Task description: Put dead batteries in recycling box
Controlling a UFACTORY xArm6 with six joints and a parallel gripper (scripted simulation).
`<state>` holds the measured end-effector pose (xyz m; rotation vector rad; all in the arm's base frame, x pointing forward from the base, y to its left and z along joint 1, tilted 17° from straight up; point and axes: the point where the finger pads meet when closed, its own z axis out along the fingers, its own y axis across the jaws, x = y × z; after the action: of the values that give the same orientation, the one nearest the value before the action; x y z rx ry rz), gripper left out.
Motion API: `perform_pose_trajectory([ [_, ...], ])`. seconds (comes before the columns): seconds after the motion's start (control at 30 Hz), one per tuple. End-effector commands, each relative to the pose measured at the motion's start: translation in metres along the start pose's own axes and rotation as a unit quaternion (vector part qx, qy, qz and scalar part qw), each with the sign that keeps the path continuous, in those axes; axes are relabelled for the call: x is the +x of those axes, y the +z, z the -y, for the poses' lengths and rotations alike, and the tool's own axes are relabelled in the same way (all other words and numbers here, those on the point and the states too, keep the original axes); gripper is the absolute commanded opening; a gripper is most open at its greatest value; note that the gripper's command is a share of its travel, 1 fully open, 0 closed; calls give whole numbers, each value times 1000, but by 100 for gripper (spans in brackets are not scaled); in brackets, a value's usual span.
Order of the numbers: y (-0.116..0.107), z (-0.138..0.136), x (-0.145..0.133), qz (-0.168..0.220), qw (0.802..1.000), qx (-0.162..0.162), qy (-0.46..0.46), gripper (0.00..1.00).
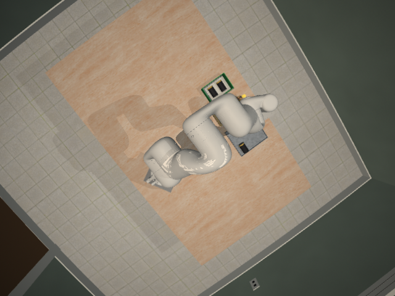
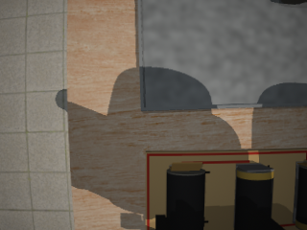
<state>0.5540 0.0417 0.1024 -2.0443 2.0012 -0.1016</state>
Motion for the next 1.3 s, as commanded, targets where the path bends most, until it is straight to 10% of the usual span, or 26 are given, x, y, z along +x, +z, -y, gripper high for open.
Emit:
perform_pose_trajectory([
  [0.0,-2,2,0,0,1000,2,0,51],
  [1.27,-13,2,0,0,1000,2,0,51],
])
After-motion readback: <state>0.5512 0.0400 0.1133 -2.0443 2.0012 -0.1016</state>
